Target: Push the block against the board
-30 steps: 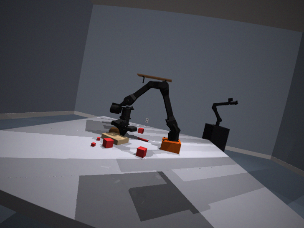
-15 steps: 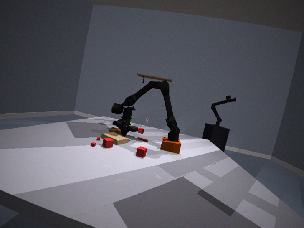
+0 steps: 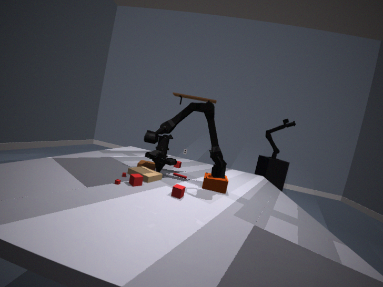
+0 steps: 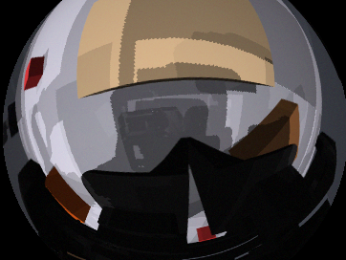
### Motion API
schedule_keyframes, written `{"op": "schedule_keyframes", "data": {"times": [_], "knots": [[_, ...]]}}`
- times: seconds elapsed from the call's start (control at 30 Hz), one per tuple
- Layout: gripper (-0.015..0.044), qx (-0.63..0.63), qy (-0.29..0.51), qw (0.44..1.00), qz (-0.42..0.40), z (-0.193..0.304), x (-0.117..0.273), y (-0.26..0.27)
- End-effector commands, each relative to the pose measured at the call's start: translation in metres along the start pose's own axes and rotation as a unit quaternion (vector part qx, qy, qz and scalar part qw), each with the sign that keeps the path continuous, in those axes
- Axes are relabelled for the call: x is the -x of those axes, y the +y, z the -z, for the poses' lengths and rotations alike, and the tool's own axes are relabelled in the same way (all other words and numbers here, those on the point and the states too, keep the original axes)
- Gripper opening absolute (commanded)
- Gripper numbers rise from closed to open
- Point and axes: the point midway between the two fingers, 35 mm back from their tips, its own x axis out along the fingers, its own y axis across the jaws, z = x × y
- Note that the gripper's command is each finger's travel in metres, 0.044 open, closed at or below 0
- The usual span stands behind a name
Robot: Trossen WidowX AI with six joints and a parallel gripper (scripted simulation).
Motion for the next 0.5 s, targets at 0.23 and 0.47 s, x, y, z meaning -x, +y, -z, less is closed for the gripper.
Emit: {"op": "schedule_keyframes", "data": {"times": [0.23,0.47], "knots": [[0.0000,0.001,-0.003,1.000,0.001,0.002,0.056,0.000],[0.0000,-0.041,-0.003,0.999,0.001,-0.003,0.056,0.005]]}}
